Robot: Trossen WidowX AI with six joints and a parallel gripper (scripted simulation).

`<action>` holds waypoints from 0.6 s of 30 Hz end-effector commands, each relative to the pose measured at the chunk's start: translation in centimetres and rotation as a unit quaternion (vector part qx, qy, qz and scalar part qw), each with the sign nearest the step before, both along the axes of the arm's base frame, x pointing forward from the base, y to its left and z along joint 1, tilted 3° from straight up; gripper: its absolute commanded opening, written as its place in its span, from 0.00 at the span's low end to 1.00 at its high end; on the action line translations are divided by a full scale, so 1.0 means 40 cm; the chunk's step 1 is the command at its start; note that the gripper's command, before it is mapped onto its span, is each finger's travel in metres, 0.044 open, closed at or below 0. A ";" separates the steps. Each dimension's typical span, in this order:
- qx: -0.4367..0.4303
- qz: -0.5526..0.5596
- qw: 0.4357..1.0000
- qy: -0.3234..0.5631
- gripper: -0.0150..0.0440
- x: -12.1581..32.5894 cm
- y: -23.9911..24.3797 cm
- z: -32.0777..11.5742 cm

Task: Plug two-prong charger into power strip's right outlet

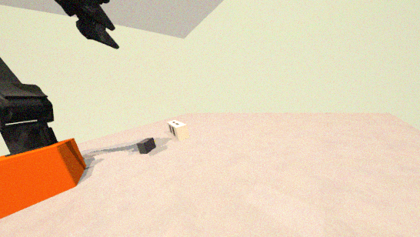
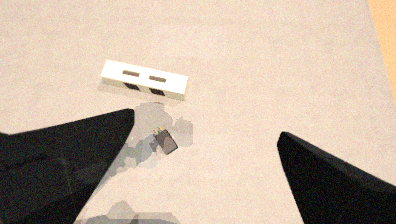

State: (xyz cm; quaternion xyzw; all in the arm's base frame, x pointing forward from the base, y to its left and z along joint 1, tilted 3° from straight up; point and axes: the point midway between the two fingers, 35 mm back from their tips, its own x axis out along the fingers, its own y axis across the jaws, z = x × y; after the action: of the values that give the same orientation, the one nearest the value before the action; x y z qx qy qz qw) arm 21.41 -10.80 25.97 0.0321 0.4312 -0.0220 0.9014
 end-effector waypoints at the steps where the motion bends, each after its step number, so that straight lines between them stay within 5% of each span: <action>1: -0.009 0.028 0.999 0.029 1.00 0.021 0.000 -0.049; 18: -0.032 0.126 0.983 0.129 1.00 0.097 0.026 -0.238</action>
State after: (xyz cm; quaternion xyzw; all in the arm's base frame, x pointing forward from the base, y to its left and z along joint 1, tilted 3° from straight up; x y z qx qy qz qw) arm 24.71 -10.19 18.32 -0.0362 0.5237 0.0541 0.8494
